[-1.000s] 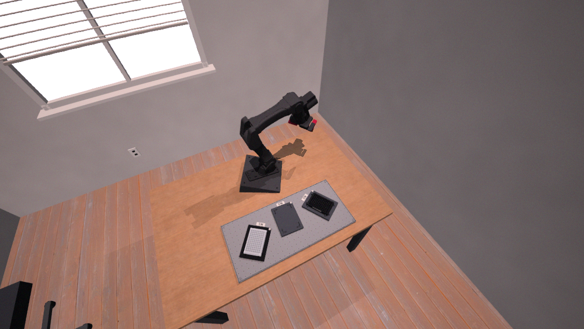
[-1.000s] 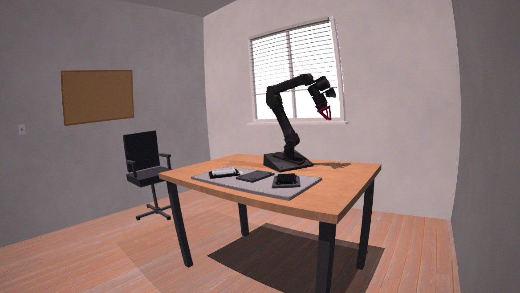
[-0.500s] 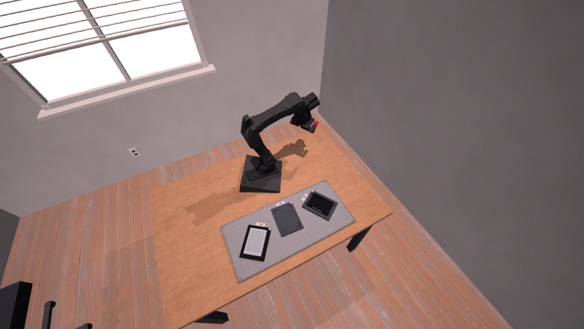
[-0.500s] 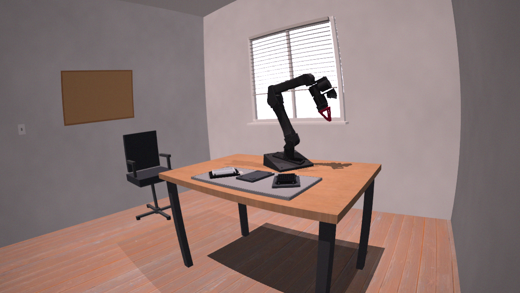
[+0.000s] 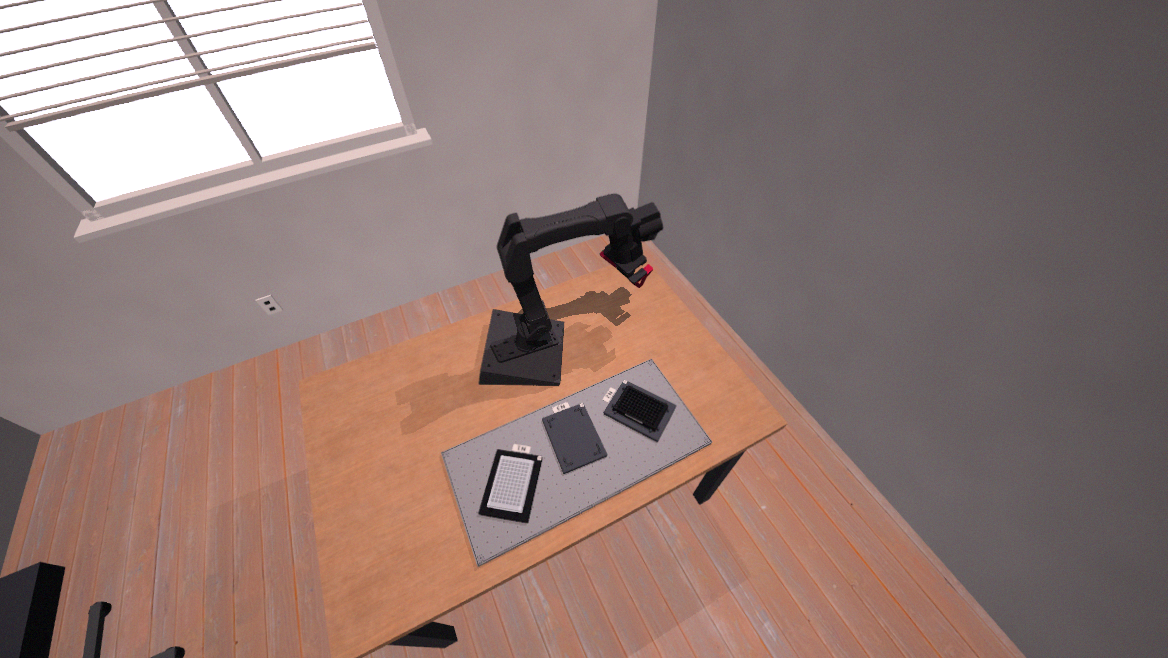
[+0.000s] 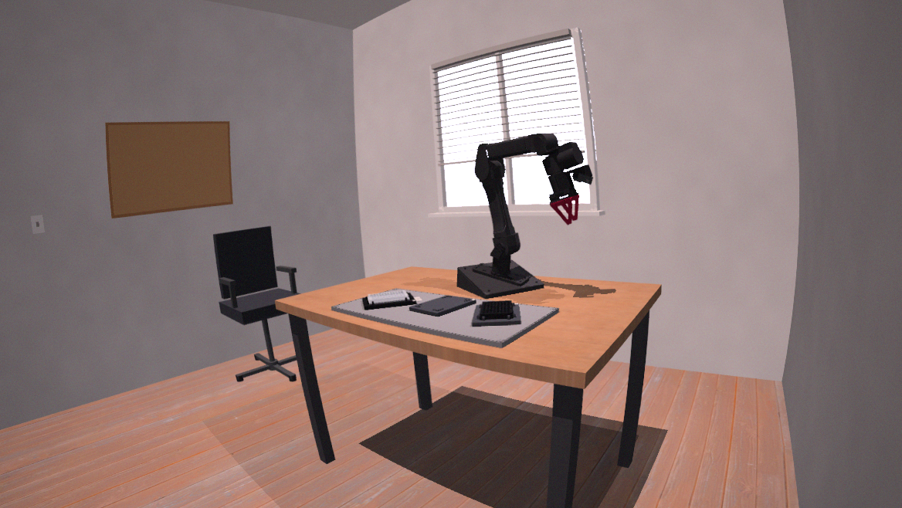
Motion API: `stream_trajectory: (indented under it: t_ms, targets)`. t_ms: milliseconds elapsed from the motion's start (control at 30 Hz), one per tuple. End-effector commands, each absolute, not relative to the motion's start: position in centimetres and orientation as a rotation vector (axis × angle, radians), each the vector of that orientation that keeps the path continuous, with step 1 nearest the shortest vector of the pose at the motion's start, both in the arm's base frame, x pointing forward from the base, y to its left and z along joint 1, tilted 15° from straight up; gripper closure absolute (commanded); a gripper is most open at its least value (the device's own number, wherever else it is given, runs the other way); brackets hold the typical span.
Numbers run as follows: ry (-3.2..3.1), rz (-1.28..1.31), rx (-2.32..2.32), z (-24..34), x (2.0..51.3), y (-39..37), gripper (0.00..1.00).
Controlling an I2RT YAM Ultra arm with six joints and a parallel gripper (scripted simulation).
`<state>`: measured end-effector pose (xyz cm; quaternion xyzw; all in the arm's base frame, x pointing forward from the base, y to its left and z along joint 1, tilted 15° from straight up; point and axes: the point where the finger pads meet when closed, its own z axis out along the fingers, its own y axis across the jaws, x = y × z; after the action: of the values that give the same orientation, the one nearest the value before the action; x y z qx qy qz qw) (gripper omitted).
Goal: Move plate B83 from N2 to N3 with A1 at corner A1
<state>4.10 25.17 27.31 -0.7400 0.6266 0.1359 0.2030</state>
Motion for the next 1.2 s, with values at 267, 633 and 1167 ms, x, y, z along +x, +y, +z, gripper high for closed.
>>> stream_trajectory:
  t_ms: [267,633,1167]
  targets:
    - [2.000,0.363,-1.847,26.5,8.9,26.5,0.00]
    - [2.155,0.339,-1.713,25.1,13.1,26.6,0.00]
    - [2.435,0.301,-1.413,22.6,19.6,25.3,0.00]
